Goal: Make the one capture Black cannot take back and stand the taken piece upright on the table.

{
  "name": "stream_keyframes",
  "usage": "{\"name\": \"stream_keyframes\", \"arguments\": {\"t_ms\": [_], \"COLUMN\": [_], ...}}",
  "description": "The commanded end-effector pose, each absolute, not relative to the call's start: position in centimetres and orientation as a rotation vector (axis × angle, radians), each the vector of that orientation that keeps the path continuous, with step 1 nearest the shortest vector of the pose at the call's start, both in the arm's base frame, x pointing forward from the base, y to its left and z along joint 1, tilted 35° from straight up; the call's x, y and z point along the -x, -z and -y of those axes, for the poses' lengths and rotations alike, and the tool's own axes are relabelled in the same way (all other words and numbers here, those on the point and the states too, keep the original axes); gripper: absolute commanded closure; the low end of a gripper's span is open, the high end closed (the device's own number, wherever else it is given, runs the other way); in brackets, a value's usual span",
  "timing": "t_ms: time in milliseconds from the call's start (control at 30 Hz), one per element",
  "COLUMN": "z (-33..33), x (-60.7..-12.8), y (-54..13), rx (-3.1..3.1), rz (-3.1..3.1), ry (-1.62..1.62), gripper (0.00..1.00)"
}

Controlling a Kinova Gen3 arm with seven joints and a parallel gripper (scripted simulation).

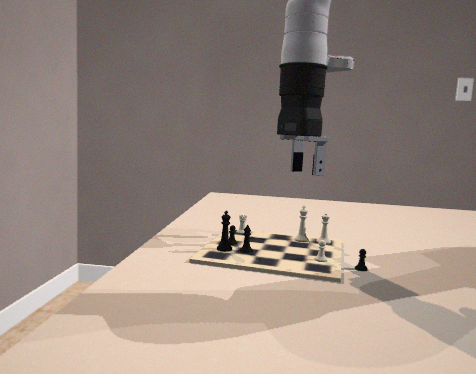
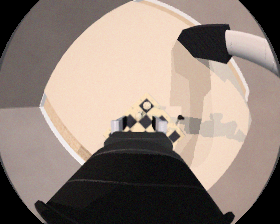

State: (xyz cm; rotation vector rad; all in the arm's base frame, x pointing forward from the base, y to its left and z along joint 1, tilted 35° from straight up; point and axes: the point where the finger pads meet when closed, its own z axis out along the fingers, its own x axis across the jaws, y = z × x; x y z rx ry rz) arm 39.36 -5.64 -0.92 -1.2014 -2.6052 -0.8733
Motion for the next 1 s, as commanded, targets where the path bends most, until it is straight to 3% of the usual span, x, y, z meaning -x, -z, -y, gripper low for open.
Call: {"name": "stream_keyframes", "arguments": {"t_ms": [0,267,300,967], "z": [5.88,5.92,5.92,5.92], "x": [-39.5,-39.54,-39.54,-39.54], "y": [0.88,0.88,0.88,0.88], "rx": [1.196,1.189,1.189,1.189], "rz": [2.614,2.619,2.619,2.619], "ry": [0.875,0.876,0.876,0.876], "gripper": [0.0,0.0,0.21,0.21]}}
